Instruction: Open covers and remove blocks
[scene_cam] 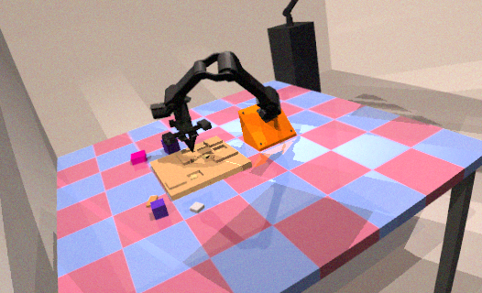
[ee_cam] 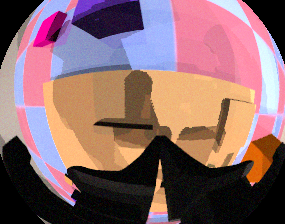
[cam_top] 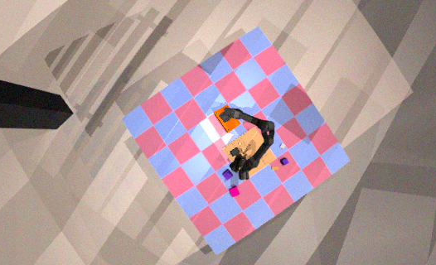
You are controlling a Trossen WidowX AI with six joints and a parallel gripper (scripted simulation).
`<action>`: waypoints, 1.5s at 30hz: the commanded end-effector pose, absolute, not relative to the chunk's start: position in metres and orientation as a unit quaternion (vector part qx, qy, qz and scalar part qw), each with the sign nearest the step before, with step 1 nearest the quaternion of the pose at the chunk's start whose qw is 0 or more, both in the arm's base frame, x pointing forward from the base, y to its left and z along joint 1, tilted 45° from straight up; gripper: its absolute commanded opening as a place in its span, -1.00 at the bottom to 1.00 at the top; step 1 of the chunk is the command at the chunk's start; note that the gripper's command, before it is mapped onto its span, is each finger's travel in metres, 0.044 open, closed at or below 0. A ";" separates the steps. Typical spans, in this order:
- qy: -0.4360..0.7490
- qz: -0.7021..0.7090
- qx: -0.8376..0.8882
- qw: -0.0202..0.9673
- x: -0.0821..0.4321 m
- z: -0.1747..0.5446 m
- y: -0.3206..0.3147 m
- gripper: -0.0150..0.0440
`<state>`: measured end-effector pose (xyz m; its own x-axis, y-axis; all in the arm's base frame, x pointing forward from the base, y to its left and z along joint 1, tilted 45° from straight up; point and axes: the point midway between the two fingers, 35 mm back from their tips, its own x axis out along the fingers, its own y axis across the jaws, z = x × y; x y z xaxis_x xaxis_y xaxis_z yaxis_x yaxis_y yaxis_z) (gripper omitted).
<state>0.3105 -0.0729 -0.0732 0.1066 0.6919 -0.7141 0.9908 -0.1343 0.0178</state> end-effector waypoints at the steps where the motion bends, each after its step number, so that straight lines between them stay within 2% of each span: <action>1: 0.603 -0.286 0.698 0.258 0.312 -0.075 -0.071 -0.49; 45: 0.603 -0.285 0.699 0.259 0.358 -0.077 -0.080 -0.49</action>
<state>0.3524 -0.0811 -0.0780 0.1074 0.6918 -0.7141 0.9907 -0.1349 0.0184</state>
